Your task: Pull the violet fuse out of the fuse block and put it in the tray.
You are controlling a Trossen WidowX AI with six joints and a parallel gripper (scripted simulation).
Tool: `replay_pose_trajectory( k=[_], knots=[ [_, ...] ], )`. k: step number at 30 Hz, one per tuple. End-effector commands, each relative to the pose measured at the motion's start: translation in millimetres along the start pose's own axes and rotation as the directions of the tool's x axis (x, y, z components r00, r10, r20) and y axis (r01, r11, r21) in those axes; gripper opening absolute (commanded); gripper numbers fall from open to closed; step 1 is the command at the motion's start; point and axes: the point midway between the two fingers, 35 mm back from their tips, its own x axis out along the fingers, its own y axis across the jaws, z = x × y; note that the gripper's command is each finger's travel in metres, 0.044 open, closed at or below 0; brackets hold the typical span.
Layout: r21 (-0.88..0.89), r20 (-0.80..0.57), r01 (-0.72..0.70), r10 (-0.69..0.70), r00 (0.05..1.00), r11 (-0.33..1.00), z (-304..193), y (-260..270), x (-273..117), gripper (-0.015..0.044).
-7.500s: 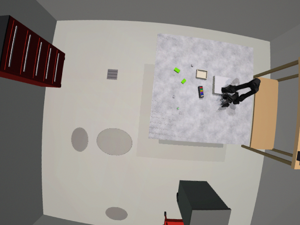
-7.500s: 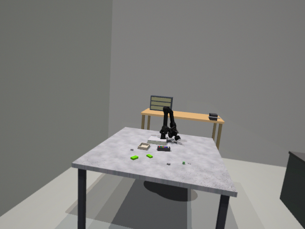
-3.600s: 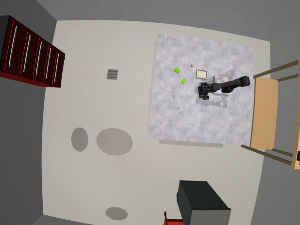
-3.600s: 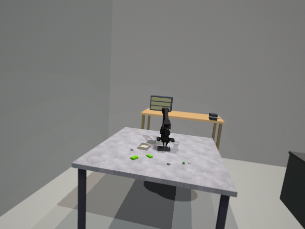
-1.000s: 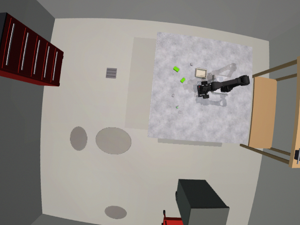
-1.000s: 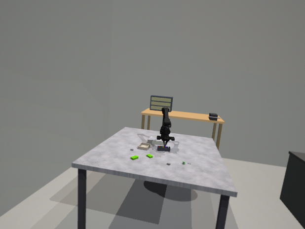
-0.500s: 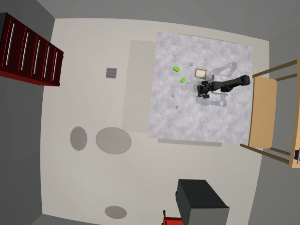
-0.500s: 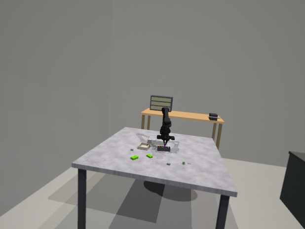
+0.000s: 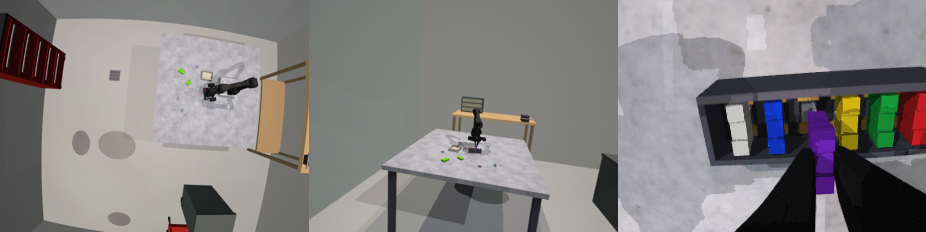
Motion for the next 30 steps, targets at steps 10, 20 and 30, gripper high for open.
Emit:
replay_pose_trajectory(
  k=[10,20,30],
  knots=[
    [0.002,0.002,-0.003,0.003,1.000,1.000,1,0,-11,0.0000],
    [0.002,0.002,-0.003,0.003,1.000,1.000,0,0,-26,0.0000],
    [0.002,0.004,-0.002,0.002,1.000,1.000,4,-23,-28,0.0000]
  ],
)
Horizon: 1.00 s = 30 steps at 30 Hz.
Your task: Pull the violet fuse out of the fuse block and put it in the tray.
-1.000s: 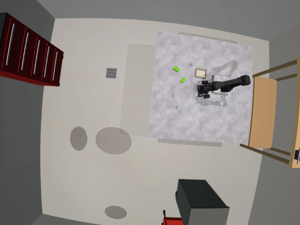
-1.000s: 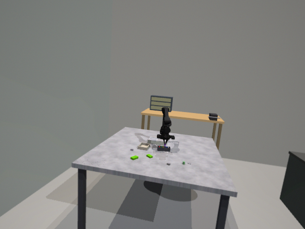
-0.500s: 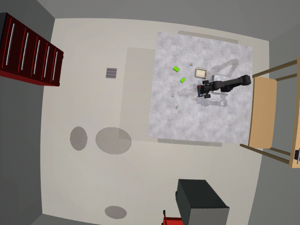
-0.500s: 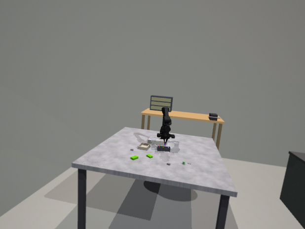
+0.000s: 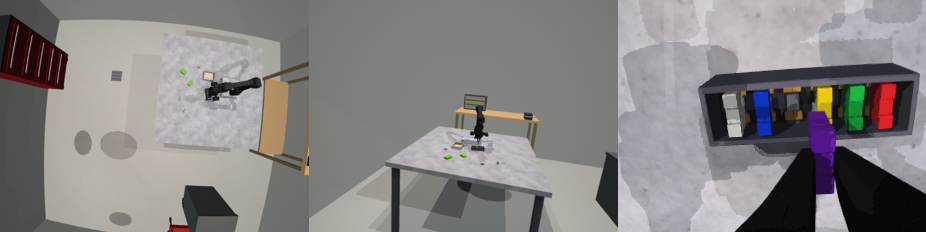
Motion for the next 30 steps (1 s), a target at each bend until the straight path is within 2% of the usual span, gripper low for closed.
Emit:
replay_pose_trajectory(
  k=[1,16,30],
  knots=[
    [0.003,0.002,0.000,0.000,1.000,1.000,3,-19,-2,0.0000],
    [0.003,0.004,0.005,-0.005,1.000,1.000,0,-101,-3,0.0000],
    [0.003,0.001,0.012,-0.012,1.000,1.000,-24,-177,-3,0.0000]
  ],
)
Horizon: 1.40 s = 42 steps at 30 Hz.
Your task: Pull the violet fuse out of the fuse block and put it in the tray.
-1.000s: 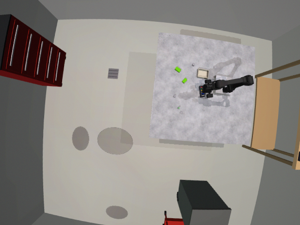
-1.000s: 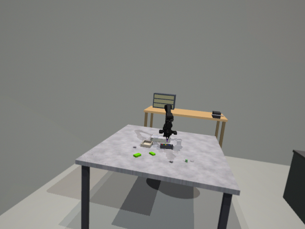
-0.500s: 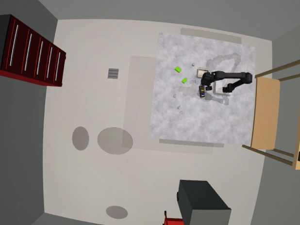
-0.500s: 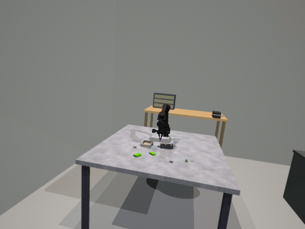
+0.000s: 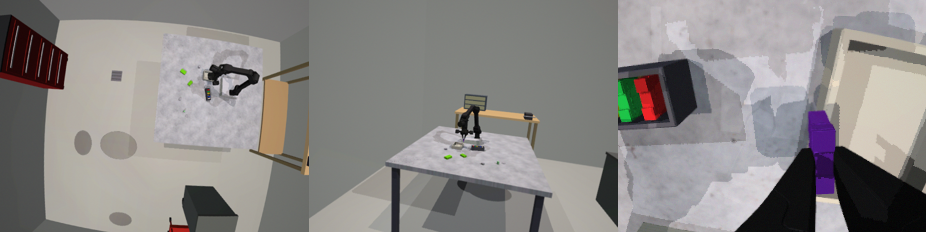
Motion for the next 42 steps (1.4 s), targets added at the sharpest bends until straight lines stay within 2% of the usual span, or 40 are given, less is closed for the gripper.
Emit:
replay_pose_trajectory(
  k=[1,9,42],
  knots=[
    [-0.003,-0.007,0.003,-0.003,1.000,1.000,-9,-24,1,0.0000],
    [-0.003,-0.010,0.007,-0.007,1.000,1.000,-28,-57,1,0.0000],
    [-0.003,-0.011,0.007,-0.007,1.000,1.000,-28,-57,41,0.0000]
  ],
)
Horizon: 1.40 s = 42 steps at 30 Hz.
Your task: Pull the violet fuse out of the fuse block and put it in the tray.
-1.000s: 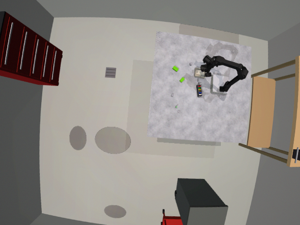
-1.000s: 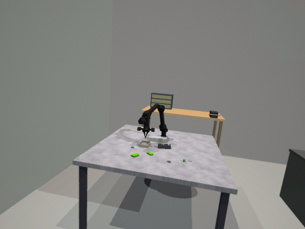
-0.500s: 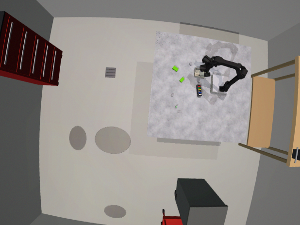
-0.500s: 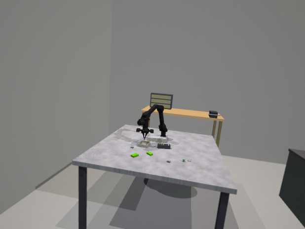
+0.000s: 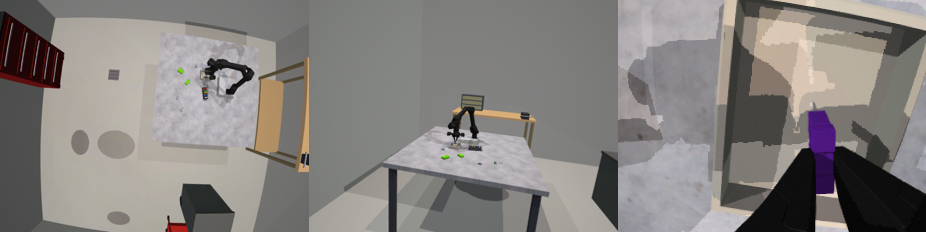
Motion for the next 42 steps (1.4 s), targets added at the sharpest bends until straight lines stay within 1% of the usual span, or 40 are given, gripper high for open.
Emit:
replay_pose_trajectory(
  k=[1,4,16,17,20,21,42],
  knots=[
    [-0.005,-0.010,-0.005,0.005,1.000,1.000,-2,1,5,0.0000],
    [-0.005,-0.010,-0.005,0.005,1.000,1.000,-2,1,5,0.0000],
    [0.000,-0.003,-0.002,0.002,1.000,1.000,0,0,2,0.0315],
    [-0.001,-0.003,-0.002,0.002,1.000,1.000,0,0,-1,0.0330],
    [-0.004,-0.009,-0.005,0.005,1.000,1.000,-1,1,-32,0.0330],
    [-0.005,-0.010,-0.005,0.005,1.000,1.000,-2,1,-35,0.0330],
    [-0.007,-0.008,-0.007,0.007,1.000,1.000,-2,2,-33,0.0330]
  ],
)
